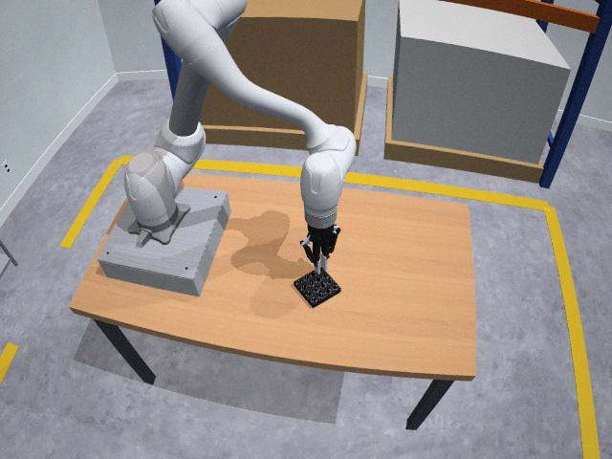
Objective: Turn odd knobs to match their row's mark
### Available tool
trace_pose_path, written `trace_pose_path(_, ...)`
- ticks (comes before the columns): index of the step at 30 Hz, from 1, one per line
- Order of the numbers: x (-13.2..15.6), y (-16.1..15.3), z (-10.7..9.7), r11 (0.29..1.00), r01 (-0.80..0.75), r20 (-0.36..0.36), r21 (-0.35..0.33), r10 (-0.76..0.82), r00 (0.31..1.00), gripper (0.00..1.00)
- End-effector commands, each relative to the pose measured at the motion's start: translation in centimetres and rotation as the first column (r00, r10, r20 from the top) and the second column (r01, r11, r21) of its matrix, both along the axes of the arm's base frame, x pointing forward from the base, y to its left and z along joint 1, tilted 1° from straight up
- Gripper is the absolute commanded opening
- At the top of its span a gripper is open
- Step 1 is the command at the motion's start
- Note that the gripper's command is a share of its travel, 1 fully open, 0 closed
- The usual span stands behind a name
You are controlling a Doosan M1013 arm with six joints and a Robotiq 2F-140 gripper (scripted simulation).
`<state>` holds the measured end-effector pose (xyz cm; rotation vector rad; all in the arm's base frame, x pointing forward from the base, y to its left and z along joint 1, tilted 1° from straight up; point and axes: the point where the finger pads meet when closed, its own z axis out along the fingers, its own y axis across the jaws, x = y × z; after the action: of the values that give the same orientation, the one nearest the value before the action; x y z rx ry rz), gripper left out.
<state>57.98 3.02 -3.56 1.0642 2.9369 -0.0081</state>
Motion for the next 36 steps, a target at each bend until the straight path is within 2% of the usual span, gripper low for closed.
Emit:
trace_pose_path(1,0.0,0.0,0.0,1.0,0.0,0.0,0.0,0.0,1.0,0.12)
trace_pose_path(14,0.0,0.0,0.2,1.0,0.0,0.0,0.0,0.0,1.0,0.12)
trace_pose_path(25,0.0,0.0,3.0,1.0,0.0,0.0,0.0,0.0,1.0,0.12)
trace_pose_path(36,-0.1,0.0,3.8,1.0,0.0,0.0,0.0,0.0,1.0,0.12)
